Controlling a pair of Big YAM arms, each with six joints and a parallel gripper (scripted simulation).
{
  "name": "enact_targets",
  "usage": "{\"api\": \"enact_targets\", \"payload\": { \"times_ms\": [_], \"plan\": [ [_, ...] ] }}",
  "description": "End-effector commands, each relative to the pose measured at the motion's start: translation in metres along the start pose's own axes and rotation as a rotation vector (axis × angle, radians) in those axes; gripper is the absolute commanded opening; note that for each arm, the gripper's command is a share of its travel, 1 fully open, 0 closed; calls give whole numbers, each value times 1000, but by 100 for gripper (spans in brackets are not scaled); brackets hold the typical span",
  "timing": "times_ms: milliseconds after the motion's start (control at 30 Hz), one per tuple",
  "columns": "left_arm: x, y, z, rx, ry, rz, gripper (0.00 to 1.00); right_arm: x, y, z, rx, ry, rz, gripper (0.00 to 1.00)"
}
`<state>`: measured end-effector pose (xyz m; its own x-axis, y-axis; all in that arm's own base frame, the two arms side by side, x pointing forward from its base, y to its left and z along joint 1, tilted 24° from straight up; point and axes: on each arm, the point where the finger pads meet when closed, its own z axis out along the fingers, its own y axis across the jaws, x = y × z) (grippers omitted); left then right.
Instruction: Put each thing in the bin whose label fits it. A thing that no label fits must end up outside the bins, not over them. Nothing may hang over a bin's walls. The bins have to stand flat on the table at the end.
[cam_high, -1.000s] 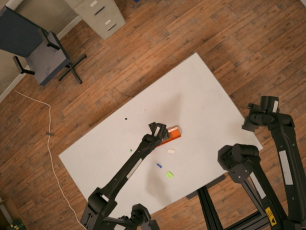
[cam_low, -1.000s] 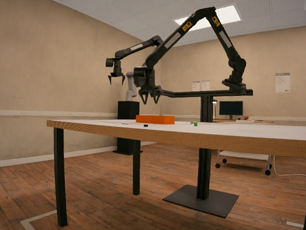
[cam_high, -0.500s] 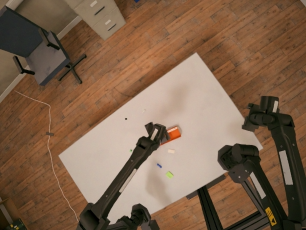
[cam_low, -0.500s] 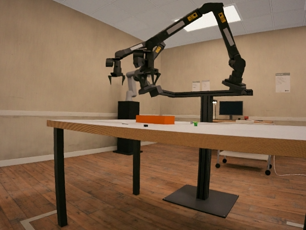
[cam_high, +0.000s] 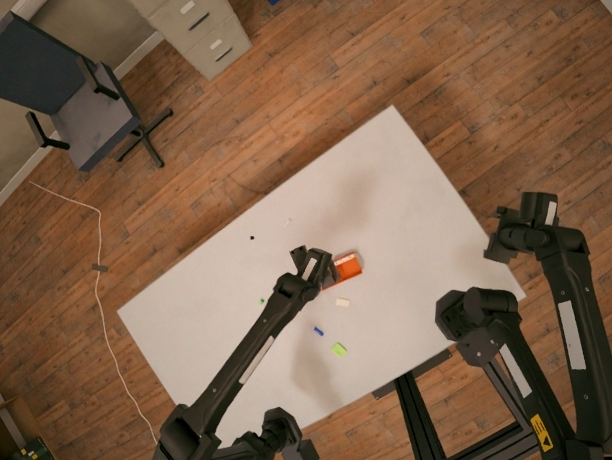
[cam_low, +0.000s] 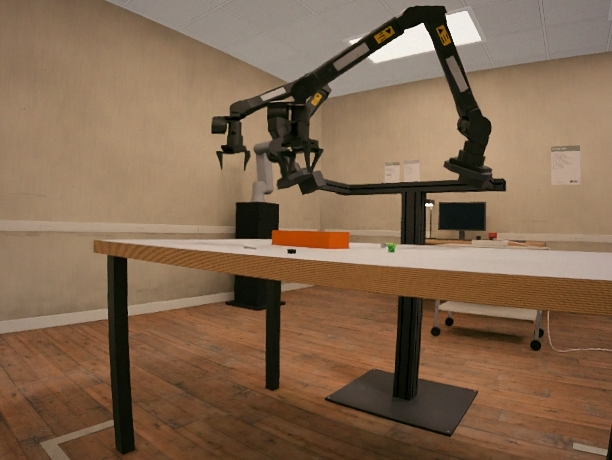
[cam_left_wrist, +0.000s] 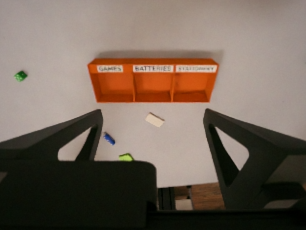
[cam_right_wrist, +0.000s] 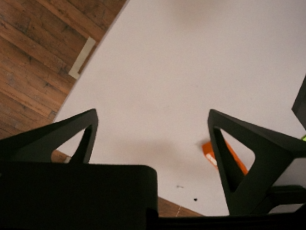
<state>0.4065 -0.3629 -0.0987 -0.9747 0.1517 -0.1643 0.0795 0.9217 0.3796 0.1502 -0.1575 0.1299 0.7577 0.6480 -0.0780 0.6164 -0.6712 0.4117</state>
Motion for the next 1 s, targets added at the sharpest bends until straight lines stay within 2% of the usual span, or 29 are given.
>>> {"api": "enact_targets", "payload": {
  "times_ms": [0, 33, 67, 167, 267, 300, 433, 467, 567, 700, 900, 967],
  "plan": [
    [-9, -7, -10, 21, -21, -10, 100, -3, -2, -2, 7, -3, 10, 100],
    [-9, -7, -10, 21, -21, -10, 100, -3, -2, -2, 7, -3, 10, 100],
    [3, -6, 0, 10, -9, -5, 100, -3, -2, -2, 7, -3, 10, 100],
    [5, -4, 0, 3, -2, 2, 100, -3, -2, -2, 7, -3, 10, 100],
    [5, -5, 0, 6, -4, 0, 100, -3, -2, -2, 7, -3, 10, 100],
    [-8, -7, -9, 21, -21, -10, 100, -3, -2, -2, 7, -3, 10, 100],
    [-8, -7, -9, 21, -21, -10, 100, -3, -2, -2, 7, -3, 10, 100],
    [7, -7, -13, 32, -31, -60, 53, -3, -2, -2, 7, -3, 10, 100],
    [29, -1, -3, 34, -28, -209, 53, -3, -2, -2, 7, -3, 10, 100],
    [59, 8, 10, 25, -17, -310, 53, -3, -2, -2, 7, -3, 10, 100],
    [104, 20, 31, 34, -23, -388, 53, -3, -2, -2, 7, -3, 10, 100],
    [104, 20, 31, 34, -23, -388, 53, -3, -2, -2, 7, -3, 10, 100]
  ]
}}
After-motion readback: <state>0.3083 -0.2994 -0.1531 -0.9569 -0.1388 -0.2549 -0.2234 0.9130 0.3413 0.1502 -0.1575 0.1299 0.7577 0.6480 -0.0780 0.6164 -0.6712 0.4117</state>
